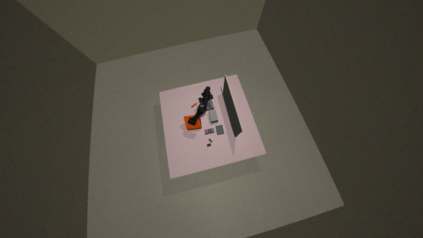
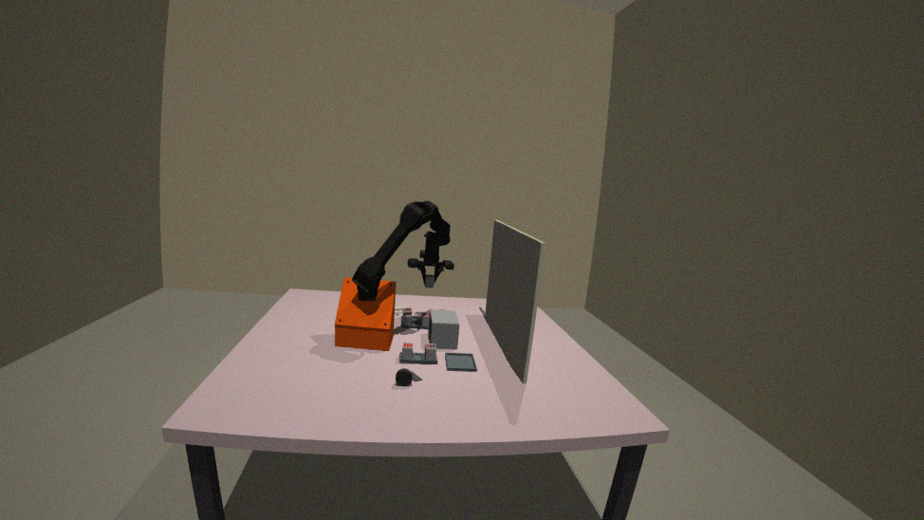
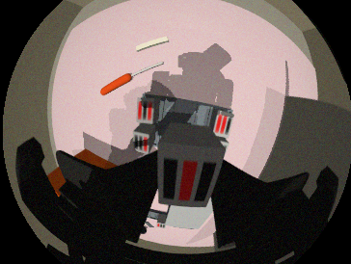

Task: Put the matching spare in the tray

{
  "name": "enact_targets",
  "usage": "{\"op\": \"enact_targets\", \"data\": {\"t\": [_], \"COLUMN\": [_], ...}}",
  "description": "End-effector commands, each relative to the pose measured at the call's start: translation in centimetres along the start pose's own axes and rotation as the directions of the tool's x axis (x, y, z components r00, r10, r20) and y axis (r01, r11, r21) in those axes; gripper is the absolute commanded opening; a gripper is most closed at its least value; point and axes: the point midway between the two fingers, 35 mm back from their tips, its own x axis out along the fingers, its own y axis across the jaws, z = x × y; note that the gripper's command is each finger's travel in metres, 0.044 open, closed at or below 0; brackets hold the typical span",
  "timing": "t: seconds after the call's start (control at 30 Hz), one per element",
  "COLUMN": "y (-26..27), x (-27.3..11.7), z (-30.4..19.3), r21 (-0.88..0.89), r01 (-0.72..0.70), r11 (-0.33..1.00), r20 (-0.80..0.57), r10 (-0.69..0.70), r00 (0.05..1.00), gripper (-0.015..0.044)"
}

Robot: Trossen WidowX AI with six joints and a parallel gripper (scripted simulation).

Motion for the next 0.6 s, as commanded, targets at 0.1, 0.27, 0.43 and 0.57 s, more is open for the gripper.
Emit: {"op": "enact_targets", "data": {"t": [0.1, 0.27, 0.43, 0.57], "y": [-3.1, -5.2, -6.9, -7.9], "x": [-1.3, -1.9, -2.2, -2.3], "z": [-4.3, -7.7, -11.5, -14.7], "r21": [-0.01, -0.01, -0.011, -0.01], "r01": [0.003, 0.013, 0.023, 0.031], "r11": [1.0, 1.0, 1.0, 0.999], "r20": [0.038, 0.055, 0.064, 0.067], "r10": [-0.003, -0.013, -0.023, -0.03], "r00": [0.999, 0.998, 0.998, 0.997], "gripper": [0.0, 0.0, 0.0, 0.0]}}
